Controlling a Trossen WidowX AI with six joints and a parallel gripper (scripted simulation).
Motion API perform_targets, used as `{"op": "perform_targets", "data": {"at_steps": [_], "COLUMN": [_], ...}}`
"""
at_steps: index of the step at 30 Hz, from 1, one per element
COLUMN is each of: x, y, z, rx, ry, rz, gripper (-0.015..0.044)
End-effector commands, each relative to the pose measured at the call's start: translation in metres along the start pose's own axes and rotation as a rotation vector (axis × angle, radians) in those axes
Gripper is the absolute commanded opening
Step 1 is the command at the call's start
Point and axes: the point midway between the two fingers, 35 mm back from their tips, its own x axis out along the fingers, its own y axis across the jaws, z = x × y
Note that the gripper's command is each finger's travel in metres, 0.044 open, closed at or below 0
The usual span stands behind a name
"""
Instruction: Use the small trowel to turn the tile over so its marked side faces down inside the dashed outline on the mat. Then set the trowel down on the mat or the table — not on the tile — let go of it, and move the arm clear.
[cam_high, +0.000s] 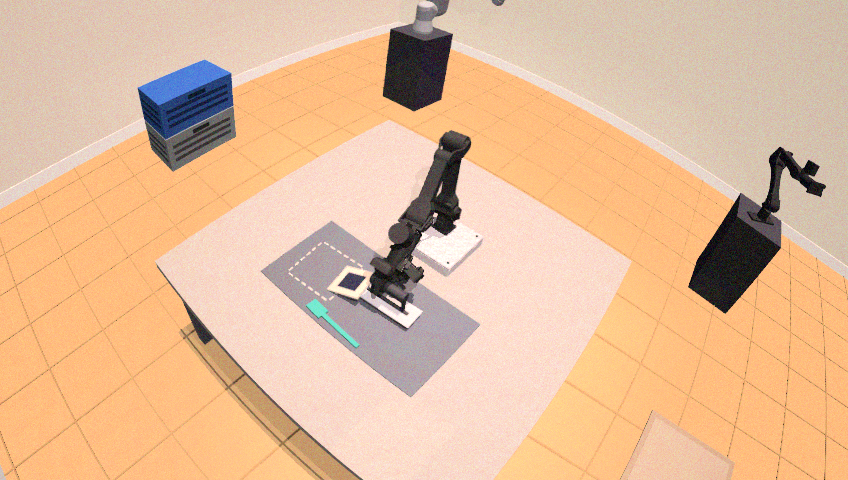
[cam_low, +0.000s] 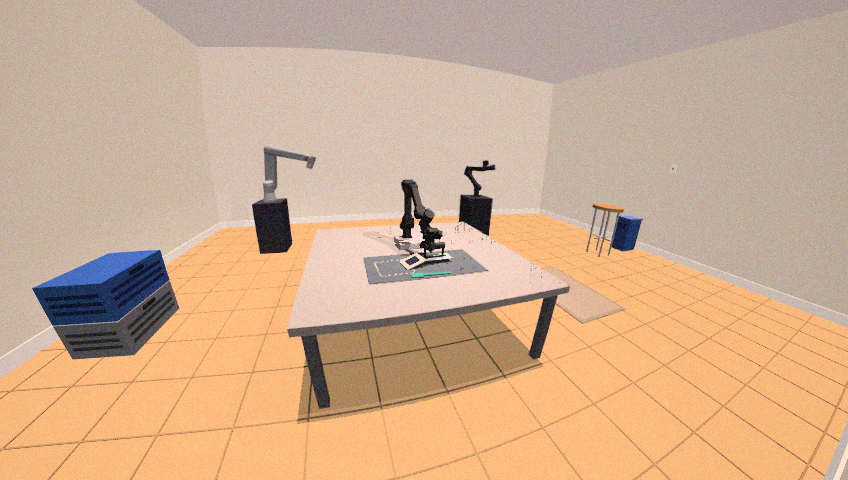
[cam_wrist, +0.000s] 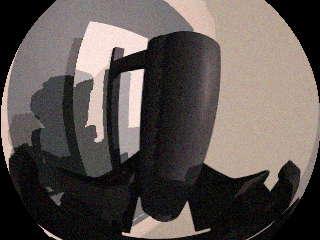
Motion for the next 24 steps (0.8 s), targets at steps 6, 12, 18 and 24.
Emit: {"op": "perform_targets", "data": {"at_steps": [6, 12, 18, 24], "x": [-0.014, -0.020, -0.024, -0.027], "y": [-0.025, -0.031, -0.036, -0.039], "z": [-0.013, -0.023, -0.035, -0.048], "rx": [-0.002, -0.003, -0.004, -0.005], "ry": [0.003, 0.003, 0.004, 0.005], "rz": [-0.039, -0.039, -0.039, -0.039], "gripper": [0.0000, 0.0000, 0.0000, 0.0000]}}
